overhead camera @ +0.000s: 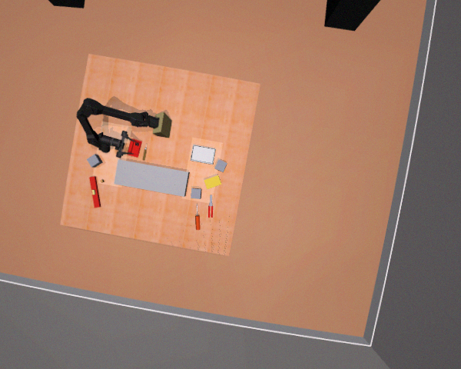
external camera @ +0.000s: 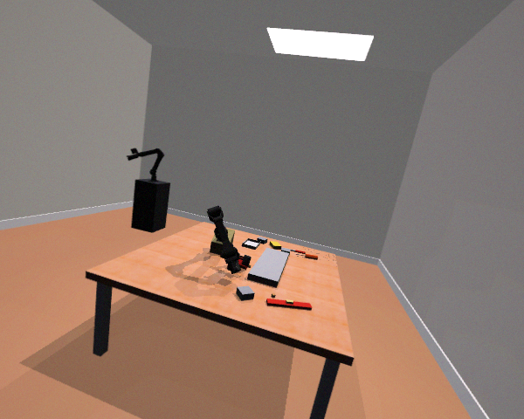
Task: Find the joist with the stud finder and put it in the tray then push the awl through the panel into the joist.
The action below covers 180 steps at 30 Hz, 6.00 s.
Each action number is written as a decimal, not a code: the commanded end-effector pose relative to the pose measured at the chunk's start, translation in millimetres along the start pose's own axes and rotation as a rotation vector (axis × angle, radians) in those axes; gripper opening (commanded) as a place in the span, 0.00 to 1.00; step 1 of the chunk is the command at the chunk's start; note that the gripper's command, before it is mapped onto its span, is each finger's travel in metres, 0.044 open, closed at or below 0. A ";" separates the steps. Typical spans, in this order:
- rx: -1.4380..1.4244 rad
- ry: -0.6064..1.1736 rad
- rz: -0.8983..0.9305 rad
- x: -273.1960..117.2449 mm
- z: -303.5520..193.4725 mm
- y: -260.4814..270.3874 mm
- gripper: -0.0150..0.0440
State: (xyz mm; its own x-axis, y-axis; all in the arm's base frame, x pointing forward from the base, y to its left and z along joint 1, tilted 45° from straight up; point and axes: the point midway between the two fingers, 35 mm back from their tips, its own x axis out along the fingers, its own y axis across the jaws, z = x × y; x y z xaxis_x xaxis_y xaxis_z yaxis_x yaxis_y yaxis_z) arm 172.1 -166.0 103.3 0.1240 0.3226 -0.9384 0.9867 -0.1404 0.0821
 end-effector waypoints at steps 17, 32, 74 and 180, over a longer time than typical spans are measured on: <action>0.001 0.002 0.000 -2.5 5.7 -0.1 0.90; 0.001 0.002 0.000 -2.5 5.7 -0.1 0.90; 0.001 0.002 0.000 -2.5 5.7 -0.1 0.90; -0.006 0.015 0.001 -1.6 2.6 0.0 0.90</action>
State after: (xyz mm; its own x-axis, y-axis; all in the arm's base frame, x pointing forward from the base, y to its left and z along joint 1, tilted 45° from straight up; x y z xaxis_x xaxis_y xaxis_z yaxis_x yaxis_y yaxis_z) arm 171.7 -168.8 103.9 0.1263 0.3364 -0.9332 0.9872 -0.1348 0.0851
